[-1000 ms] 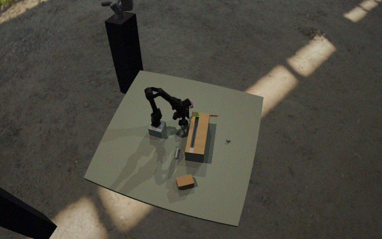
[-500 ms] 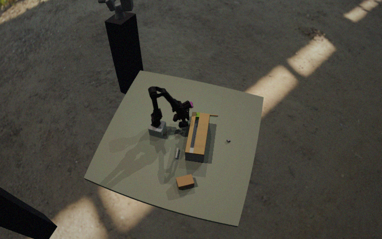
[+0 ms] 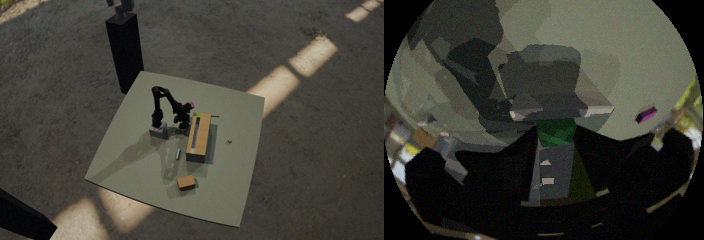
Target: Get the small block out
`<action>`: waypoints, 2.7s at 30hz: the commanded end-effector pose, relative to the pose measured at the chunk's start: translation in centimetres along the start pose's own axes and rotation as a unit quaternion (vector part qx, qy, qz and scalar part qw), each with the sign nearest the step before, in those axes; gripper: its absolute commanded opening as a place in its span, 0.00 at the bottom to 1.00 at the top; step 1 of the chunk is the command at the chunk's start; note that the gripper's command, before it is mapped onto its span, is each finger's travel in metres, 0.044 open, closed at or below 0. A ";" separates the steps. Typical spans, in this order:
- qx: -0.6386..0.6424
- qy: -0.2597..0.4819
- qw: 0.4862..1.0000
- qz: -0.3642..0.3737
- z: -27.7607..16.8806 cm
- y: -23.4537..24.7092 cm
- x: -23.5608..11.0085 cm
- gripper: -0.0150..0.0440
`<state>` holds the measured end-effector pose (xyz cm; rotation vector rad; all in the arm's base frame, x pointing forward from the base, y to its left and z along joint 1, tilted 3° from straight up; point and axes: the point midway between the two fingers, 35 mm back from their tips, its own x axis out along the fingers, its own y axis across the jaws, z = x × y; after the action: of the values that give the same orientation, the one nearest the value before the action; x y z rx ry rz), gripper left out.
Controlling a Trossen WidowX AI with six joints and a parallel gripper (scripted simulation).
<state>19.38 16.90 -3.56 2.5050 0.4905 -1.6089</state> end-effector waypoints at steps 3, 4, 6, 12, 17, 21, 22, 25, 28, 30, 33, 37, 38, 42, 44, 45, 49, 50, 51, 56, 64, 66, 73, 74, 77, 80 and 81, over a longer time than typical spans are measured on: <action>0.003 0.001 1.000 0.003 0.0 0.1 0.1 0.41; 0.003 0.001 1.000 0.003 0.0 0.1 0.1 0.40; 0.003 0.001 1.000 0.002 0.0 0.1 0.0 0.35; 0.002 0.001 1.000 0.002 -1.1 -0.1 -1.7 0.25; 0.001 0.001 1.000 0.001 -1.9 -0.1 -3.5 0.25; 0.000 0.001 1.000 0.001 -2.4 0.0 -5.1 0.25; 0.000 0.000 1.000 0.001 -2.5 0.0 -5.4 0.25; -0.002 0.001 1.000 0.000 -2.6 0.0 -5.8 0.25; -0.027 0.005 1.000 -0.013 -3.5 -0.3 -7.0 0.25; -0.050 0.010 0.998 -0.023 -4.2 -0.5 -8.1 0.25; -0.083 0.019 0.996 -0.039 -5.2 -0.7 -9.9 0.25; -0.129 0.032 0.989 -0.058 -6.2 -0.9 -12.5 0.25; -0.141 0.036 0.987 -0.063 -6.4 -1.0 -13.2 0.25; -0.169 0.046 0.982 -0.073 -6.8 -1.0 -14.9 0.25; -0.169 0.046 0.982 -0.073 -6.8 -1.0 -14.9 0.25; -0.169 0.046 0.982 -0.073 -6.8 -1.0 -14.9 0.25; -0.169 0.046 0.982 -0.073 -6.8 -1.0 -14.9 0.25; -0.169 0.046 0.982 -0.073 -6.8 -1.0 -14.9 0.25; -0.169 0.046 0.982 -0.073 -6.8 -1.0 -14.9 0.25; -0.169 0.046 0.982 -0.073 -6.8 -1.0 -14.9 0.25; -0.169 0.046 0.982 -0.073 -6.8 -1.0 -14.9 0.25; -0.169 0.046 0.982 -0.073 -6.8 -1.0 -14.9 0.25; -0.169 0.046 0.982 -0.073 -6.8 -1.0 -14.9 0.25; -0.169 0.046 0.982 -0.073 -6.8 -1.0 -14.9 0.25; -0.169 0.046 0.982 -0.073 -6.8 -1.0 -14.9 0.25; -0.169 0.046 0.982 -0.073 -6.8 -1.0 -14.9 0.25; -0.169 0.046 0.982 -0.073 -6.8 -1.0 -14.9 0.25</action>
<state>19.34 16.66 12.81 2.3434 0.8855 -1.3243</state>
